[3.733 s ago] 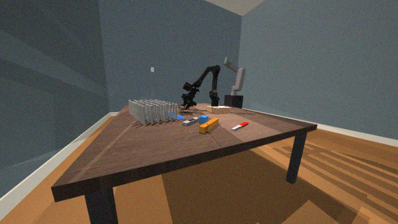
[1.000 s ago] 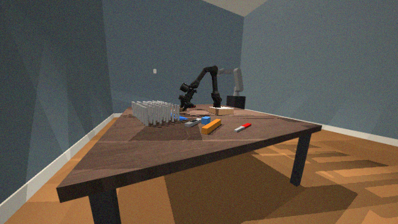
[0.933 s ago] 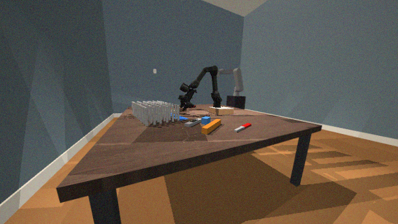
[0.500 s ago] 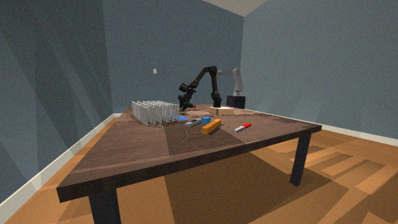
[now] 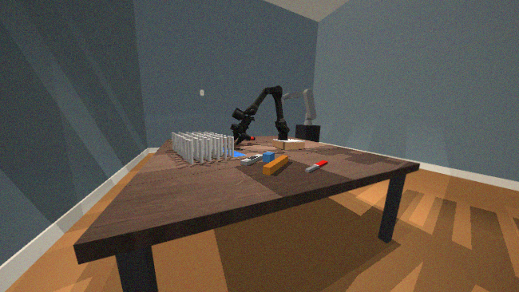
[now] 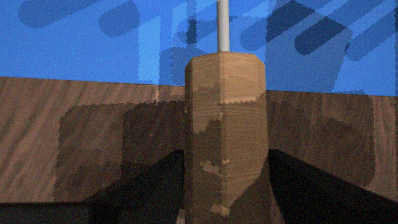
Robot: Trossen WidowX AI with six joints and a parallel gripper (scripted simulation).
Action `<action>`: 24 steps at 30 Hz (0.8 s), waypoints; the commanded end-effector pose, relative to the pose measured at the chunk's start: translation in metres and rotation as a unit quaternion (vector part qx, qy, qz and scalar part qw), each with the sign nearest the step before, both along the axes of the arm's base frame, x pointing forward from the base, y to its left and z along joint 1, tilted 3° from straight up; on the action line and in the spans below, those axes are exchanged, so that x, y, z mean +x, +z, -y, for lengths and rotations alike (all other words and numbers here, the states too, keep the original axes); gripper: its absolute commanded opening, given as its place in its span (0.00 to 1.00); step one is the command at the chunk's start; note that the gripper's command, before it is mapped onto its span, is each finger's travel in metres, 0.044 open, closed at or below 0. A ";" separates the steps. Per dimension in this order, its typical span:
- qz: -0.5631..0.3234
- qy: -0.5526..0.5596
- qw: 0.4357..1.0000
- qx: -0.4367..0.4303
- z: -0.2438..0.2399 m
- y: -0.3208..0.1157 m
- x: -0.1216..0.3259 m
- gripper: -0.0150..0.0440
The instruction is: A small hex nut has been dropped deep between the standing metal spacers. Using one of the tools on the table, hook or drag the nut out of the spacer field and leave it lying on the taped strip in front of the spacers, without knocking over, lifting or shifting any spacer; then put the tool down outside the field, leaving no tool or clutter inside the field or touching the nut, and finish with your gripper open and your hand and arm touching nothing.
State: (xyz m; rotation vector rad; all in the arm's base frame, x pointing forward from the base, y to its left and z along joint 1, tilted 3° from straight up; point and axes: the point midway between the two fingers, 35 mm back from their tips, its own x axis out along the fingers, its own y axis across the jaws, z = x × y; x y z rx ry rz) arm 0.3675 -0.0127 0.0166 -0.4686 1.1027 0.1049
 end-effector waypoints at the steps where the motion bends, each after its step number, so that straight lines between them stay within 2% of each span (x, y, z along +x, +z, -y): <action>1: 0.010 -0.003 1.000 0.000 0.000 0.006 0.008 0.25; 24: 0.011 -0.003 1.000 0.000 -0.005 0.006 0.021 0.25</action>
